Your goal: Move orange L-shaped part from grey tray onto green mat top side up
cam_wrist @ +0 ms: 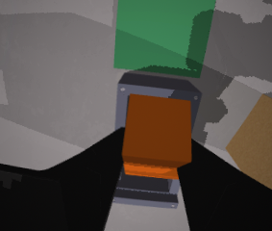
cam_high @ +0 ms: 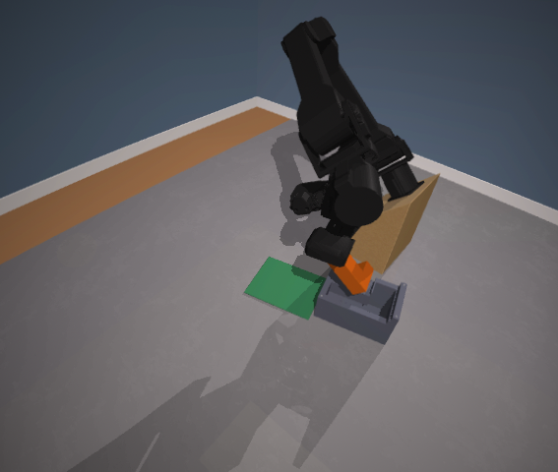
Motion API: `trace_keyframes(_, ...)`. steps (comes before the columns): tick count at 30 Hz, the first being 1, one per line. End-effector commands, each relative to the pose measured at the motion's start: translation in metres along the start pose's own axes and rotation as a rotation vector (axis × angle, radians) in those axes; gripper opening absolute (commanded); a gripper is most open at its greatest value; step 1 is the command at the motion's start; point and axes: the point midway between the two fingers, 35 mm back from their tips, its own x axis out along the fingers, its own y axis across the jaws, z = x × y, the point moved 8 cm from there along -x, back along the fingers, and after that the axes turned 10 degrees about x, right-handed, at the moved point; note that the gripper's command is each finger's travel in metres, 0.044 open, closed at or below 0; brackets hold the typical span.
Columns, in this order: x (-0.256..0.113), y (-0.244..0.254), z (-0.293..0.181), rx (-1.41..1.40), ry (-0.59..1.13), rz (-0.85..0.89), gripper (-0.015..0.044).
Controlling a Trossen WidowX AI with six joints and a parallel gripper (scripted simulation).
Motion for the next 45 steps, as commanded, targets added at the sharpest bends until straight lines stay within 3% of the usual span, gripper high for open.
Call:
trace_keyframes(1, 0.0, 0.001, 0.017, -0.003, -0.005, 0.002, 0.0)
trace_keyframes(22, -0.001, 0.008, 0.11, -0.002, -0.009, 0.002, 0.0)
trace_keyframes(45, 0.026, 0.009, 0.111, -0.002, -0.01, 0.002, 0.0)
